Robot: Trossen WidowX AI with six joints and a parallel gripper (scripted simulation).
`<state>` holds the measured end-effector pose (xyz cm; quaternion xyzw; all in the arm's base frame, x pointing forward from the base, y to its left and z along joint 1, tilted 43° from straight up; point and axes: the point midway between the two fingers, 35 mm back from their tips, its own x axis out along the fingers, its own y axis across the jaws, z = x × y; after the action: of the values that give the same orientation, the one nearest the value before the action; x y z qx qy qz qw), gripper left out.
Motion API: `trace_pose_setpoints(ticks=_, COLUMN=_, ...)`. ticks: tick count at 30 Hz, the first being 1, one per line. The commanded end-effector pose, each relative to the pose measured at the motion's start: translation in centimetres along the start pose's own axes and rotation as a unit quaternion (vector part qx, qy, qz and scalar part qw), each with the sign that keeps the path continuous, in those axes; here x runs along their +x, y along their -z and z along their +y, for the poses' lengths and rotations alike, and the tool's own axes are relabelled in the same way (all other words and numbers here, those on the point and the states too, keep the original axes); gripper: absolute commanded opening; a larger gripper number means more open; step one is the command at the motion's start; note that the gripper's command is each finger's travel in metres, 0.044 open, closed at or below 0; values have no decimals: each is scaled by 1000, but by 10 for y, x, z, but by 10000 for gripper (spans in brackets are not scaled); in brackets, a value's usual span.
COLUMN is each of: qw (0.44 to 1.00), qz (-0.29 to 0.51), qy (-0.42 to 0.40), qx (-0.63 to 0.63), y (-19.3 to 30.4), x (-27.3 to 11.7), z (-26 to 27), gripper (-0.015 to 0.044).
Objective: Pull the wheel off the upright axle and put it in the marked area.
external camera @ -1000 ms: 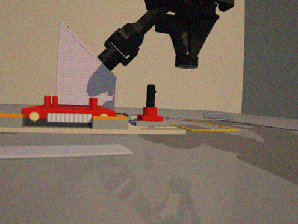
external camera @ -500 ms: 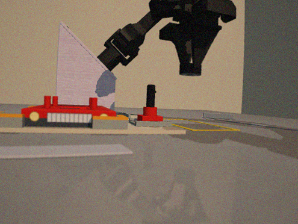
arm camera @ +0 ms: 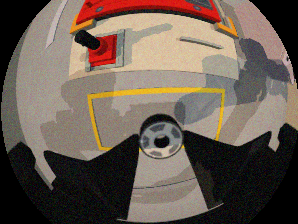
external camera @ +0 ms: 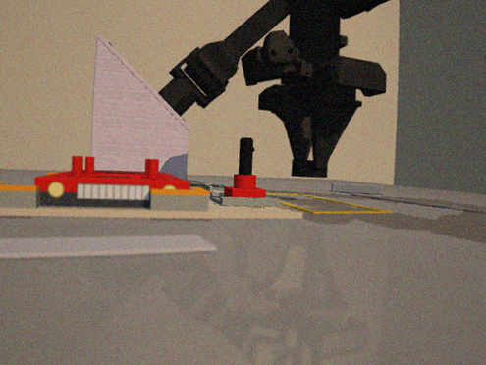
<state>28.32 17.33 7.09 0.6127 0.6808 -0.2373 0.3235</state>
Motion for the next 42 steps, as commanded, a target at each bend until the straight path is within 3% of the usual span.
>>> trace_pose_setpoints(ticks=1, qw=1000, qz=0, qy=2, qx=2, y=0, x=24, z=-3, gripper=0)
trace_pose_setpoints(ticks=7, qw=1000, qz=1, qy=2, qx=3, y=0, x=32, z=-4, gripper=0)
trace_pose_setpoints(ticks=19, qw=1000, qz=2, qy=4, qx=1, y=1, x=23, z=-4, gripper=300)
trace_pose_setpoints(ticks=29, qw=1000, qz=-1, qy=2, qx=2, y=0, x=-32, z=-4, gripper=300)
trace_pose_setpoints(ticks=34, qw=1000, qz=-8, qy=0, qx=4, y=-18, x=-46, z=-28, gripper=431)
trace_pose_setpoints(ticks=42, qw=1000, qz=-3, qy=4, qx=5, y=-38, x=-77, z=-84, gripper=440)
